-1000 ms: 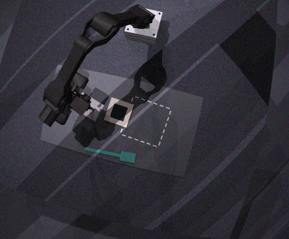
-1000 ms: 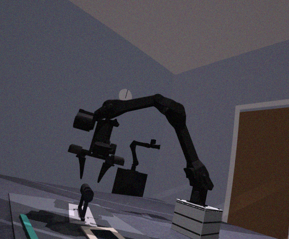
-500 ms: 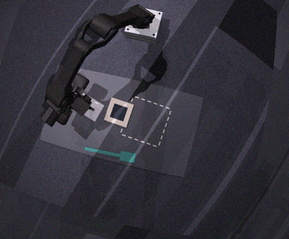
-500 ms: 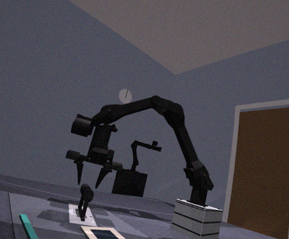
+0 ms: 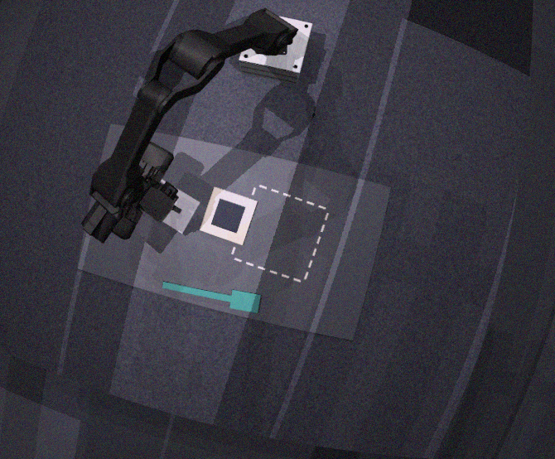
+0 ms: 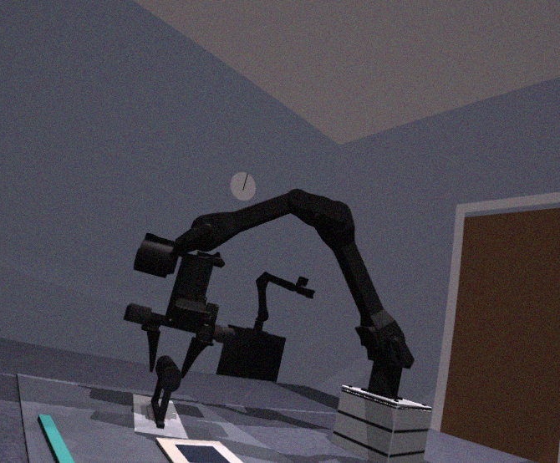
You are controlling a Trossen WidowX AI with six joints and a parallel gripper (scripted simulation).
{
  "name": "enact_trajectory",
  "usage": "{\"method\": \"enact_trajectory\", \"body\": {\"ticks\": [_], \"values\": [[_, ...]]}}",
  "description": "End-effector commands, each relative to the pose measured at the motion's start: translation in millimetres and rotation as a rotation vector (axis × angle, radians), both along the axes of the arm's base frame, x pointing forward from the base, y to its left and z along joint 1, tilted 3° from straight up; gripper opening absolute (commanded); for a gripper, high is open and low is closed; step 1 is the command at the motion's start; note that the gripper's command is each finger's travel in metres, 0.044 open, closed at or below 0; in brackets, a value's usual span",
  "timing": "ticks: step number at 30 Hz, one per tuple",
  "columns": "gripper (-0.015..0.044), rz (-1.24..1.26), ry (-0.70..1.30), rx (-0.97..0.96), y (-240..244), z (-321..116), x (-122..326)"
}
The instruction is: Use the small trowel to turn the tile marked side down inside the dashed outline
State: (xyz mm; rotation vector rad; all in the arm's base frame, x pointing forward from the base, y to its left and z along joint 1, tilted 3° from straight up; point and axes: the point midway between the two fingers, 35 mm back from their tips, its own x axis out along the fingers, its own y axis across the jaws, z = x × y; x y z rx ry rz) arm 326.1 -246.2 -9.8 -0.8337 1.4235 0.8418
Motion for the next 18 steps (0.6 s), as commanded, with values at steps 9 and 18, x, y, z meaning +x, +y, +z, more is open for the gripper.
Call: {"method": "enact_trajectory", "body": {"ticks": [9,18], "values": [[0.0130,-0.004,0.000,0.003,0.4,-2.9,-0.5],[0.0130,-0.004,0.000,0.003,0.4,-2.9,-0.5]]}}
